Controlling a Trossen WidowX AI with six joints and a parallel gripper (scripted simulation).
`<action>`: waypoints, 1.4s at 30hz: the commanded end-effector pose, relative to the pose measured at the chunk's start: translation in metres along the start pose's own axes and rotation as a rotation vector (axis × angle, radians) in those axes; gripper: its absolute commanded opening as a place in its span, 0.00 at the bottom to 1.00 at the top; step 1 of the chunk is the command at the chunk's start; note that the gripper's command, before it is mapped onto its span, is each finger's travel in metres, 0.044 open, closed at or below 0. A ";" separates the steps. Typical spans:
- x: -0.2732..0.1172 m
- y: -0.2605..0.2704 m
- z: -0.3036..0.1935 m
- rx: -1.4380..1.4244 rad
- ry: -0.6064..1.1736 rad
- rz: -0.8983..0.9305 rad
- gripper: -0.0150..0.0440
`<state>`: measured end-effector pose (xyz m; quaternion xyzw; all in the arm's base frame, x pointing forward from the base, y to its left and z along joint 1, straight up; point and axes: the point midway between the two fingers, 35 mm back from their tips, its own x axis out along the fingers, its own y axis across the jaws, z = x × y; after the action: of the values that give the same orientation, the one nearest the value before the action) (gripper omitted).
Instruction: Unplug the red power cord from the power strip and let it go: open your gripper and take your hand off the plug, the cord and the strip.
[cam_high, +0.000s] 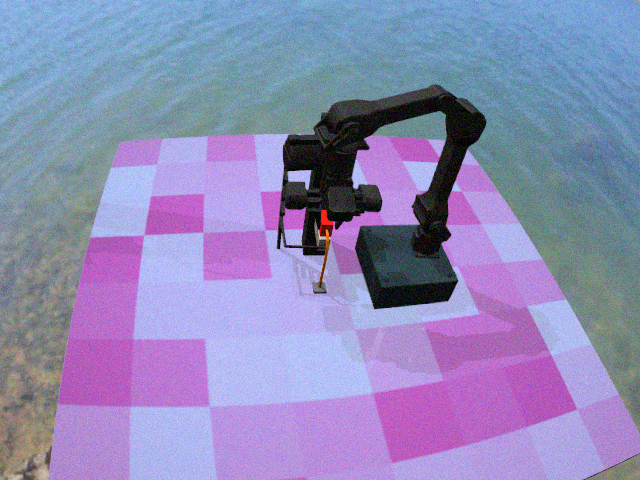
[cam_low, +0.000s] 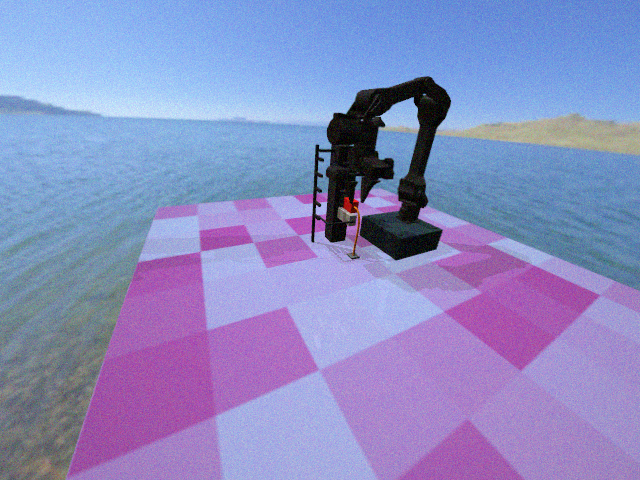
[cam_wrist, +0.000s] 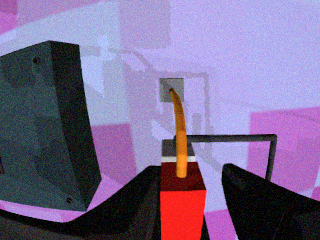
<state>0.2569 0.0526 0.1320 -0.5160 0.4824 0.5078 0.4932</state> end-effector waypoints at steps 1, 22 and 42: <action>0.000 0.001 -0.007 -0.002 -0.003 0.002 0.53; 0.009 0.003 -0.024 -0.002 -0.001 0.002 0.53; 0.009 0.002 -0.022 0.001 0.001 0.002 0.25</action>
<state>0.2558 0.0282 0.1228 -0.5161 0.4834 0.5073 0.4925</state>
